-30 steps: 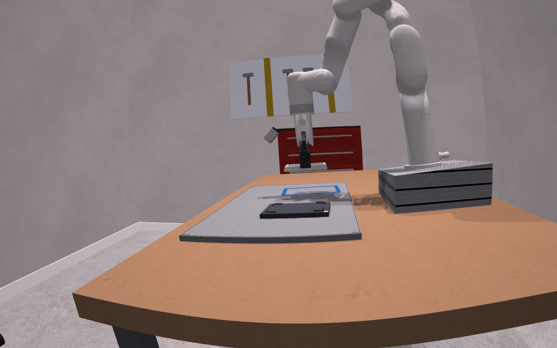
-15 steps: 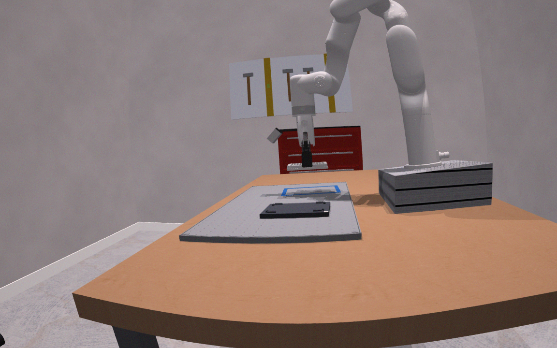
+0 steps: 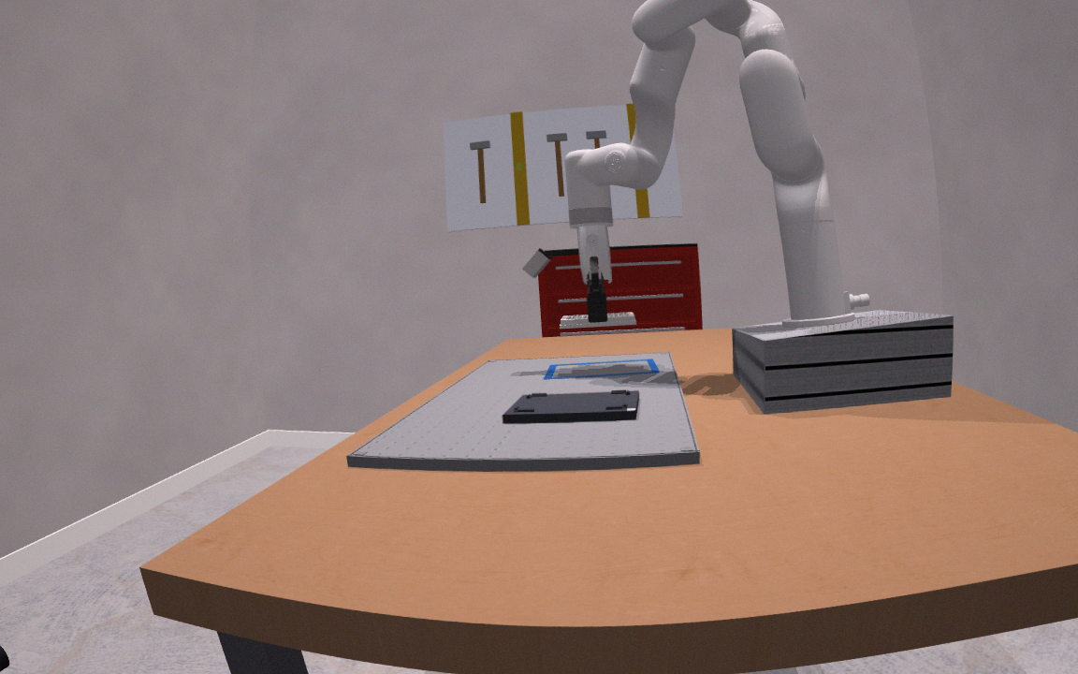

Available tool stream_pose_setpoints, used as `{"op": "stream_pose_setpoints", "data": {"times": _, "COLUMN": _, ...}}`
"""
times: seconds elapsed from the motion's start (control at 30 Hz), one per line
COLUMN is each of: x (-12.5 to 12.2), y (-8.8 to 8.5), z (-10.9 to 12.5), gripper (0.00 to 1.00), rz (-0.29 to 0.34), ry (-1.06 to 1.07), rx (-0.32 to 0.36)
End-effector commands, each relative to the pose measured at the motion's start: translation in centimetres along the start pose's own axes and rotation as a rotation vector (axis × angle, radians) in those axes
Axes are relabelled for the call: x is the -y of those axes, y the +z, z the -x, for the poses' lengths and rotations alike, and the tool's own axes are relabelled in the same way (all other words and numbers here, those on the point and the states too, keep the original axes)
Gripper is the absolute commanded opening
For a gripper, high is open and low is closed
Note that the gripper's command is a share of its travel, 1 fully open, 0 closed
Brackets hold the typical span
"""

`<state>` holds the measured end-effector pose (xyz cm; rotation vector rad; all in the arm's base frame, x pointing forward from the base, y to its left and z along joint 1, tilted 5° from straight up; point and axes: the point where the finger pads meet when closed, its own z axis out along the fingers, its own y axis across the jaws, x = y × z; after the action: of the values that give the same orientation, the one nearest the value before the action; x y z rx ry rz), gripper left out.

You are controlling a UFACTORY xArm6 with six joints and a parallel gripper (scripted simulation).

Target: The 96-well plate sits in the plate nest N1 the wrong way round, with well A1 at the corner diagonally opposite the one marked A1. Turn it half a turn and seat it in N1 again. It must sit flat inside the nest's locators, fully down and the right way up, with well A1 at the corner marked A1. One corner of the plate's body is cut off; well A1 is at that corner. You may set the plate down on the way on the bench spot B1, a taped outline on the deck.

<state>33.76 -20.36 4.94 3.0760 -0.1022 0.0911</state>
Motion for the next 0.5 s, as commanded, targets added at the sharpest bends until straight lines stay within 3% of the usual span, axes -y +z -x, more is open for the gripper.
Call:
{"op": "stream_pose_setpoints", "data": {"times": 0.0, "x": -1.62, "y": -0.03, "z": 0.02, "gripper": 0.00, "rz": 0.000, "ry": -0.001, "rx": -0.004}}
{"op": "stream_pose_setpoints", "data": {"times": 0.47, "x": -2.55, "y": 0.01, "z": 0.12, "gripper": 0.00, "rz": 0.000, "ry": -0.001, "rx": -0.004}}
